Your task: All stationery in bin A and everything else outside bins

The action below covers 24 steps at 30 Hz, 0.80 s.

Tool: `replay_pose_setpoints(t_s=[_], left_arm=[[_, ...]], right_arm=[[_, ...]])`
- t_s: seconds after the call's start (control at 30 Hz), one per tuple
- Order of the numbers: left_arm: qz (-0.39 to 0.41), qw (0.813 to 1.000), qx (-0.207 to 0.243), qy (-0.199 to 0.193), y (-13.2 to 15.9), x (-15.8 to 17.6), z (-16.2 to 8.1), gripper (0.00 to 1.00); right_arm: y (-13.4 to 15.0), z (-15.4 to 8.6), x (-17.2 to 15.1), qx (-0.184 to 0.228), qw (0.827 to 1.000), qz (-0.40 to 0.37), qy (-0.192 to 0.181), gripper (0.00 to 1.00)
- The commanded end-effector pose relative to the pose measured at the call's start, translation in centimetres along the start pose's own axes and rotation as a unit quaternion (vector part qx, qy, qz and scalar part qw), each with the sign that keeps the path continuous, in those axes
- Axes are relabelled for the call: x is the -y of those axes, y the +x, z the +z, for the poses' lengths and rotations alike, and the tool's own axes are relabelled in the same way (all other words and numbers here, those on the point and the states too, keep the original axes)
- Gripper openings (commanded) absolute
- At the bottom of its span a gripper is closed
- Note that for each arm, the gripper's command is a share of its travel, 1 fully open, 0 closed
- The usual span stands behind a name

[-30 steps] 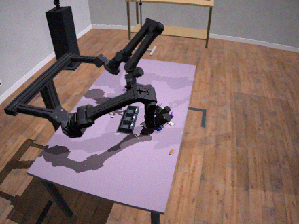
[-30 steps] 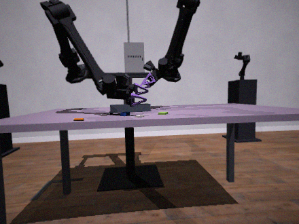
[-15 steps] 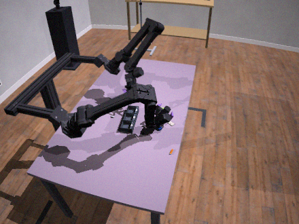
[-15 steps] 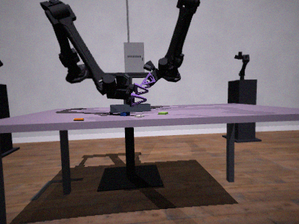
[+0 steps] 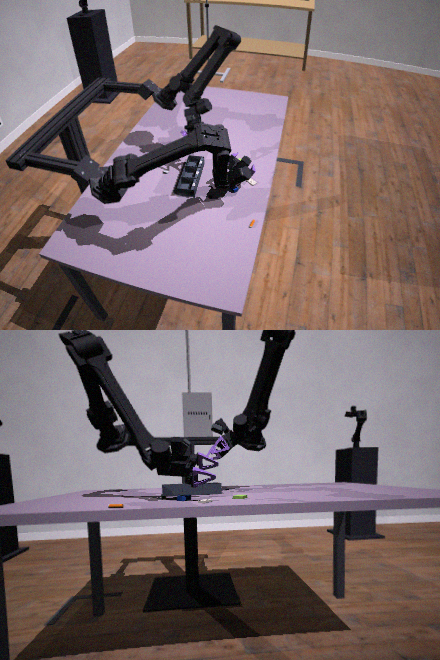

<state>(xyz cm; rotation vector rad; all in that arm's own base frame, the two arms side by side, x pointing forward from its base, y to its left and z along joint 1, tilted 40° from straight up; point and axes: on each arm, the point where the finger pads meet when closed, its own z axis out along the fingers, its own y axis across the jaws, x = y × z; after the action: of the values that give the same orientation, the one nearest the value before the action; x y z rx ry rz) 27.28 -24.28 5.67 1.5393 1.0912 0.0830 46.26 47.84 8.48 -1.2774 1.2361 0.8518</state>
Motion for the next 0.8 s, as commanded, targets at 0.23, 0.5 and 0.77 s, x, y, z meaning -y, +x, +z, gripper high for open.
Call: replay_pose_setpoints(t_s=[0.23, 0.5, 0.77], left_arm=[[-0.002, 1.000, 0.003, 0.008, -1.3, 0.2, -0.8, 1.00], [-0.002, 1.000, 0.003, 0.008, -2.2, 0.0, -1.3, 1.00], [-0.002, 1.000, 0.003, 0.008, -3.6, -0.4, -2.1, 1.00]], right_arm=[[-0.5, 0.1, -0.1, 0.003, 1.000, -0.003, -0.001, 1.00], [-0.5, 0.1, -0.1, 0.003, 1.000, -0.003, -0.001, 1.00], [-0.5, 0.1, -0.1, 0.003, 1.000, -0.003, -0.001, 1.00]])
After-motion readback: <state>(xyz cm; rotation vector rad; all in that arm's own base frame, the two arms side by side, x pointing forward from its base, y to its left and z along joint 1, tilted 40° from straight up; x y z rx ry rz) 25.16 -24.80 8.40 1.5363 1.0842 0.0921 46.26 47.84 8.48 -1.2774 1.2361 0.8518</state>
